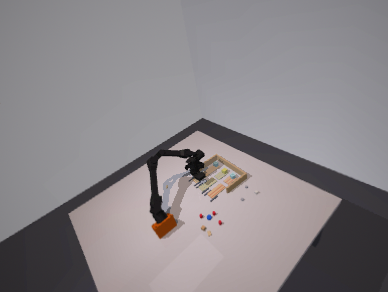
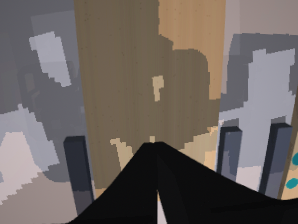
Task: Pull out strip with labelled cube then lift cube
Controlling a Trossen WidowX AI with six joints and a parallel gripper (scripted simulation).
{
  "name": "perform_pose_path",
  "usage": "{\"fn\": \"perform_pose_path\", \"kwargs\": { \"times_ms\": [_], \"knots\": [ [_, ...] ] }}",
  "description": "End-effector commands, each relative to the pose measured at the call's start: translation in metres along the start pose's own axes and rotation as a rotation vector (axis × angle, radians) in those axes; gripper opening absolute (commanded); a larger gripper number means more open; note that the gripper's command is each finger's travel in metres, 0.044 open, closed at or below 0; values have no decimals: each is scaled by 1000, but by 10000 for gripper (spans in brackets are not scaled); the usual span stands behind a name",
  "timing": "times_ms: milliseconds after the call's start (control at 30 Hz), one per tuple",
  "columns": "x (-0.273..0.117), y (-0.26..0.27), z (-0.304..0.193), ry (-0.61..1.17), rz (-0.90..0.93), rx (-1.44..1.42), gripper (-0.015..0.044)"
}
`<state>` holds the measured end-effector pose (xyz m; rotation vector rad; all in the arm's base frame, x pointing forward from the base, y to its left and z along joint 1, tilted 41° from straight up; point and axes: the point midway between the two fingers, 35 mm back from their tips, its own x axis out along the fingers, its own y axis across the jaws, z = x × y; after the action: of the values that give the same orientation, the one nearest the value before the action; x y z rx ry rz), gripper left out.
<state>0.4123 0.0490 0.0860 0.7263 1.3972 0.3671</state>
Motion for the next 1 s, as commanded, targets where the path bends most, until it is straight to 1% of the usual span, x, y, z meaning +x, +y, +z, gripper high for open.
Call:
{"fn": "perform_pose_path", "kwargs": {
  "times_ms": [0, 767, 967],
  "knots": [
    [1, 0, 0, -1, -2, 5, 0],
    [3, 0, 1, -1, -2, 5, 0],
    [3, 0, -7, -1, -2, 5, 0]
  ]
}}
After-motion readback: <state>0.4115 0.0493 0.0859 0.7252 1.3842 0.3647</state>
